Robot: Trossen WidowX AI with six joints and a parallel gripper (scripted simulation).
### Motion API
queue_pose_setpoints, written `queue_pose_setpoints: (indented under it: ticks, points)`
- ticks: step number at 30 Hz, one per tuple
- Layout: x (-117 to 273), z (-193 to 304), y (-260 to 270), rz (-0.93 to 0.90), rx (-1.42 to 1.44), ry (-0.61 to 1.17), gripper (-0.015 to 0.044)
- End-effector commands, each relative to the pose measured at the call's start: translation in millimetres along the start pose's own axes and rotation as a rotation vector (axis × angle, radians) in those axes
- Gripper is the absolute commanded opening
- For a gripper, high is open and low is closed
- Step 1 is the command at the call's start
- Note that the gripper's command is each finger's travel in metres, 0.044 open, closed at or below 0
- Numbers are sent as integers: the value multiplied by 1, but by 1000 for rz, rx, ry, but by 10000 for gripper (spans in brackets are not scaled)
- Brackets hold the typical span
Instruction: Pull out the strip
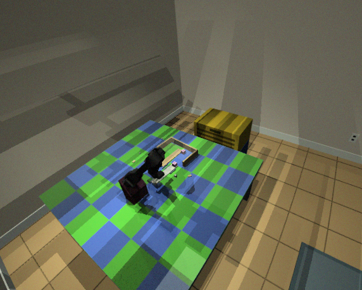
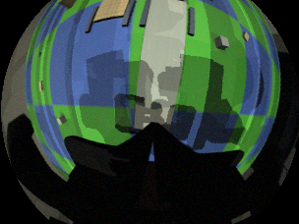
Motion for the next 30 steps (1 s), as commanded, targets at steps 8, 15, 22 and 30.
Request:
queue_pose_setpoints:
  ticks: [8, 15, 22, 30]
  points:
    - [8, -23, -7, -3, 70, -2, 157]
    - [14, -54, -15, -3, 68, -4, 341]
    - [18, -82, -23, -2, 67, -5, 440]
    - [24, -116, -32, -2, 65, -7, 440]
Point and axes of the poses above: the point midway between the two fingers, 35 mm back from their tips, its own x axis back along the fingers, its own y axis across the jaws, z = x × y, the point moved 3 cm from there along x, back along the fingers, and after that the axes turned 11 degrees about x, right-handed, at the moved point
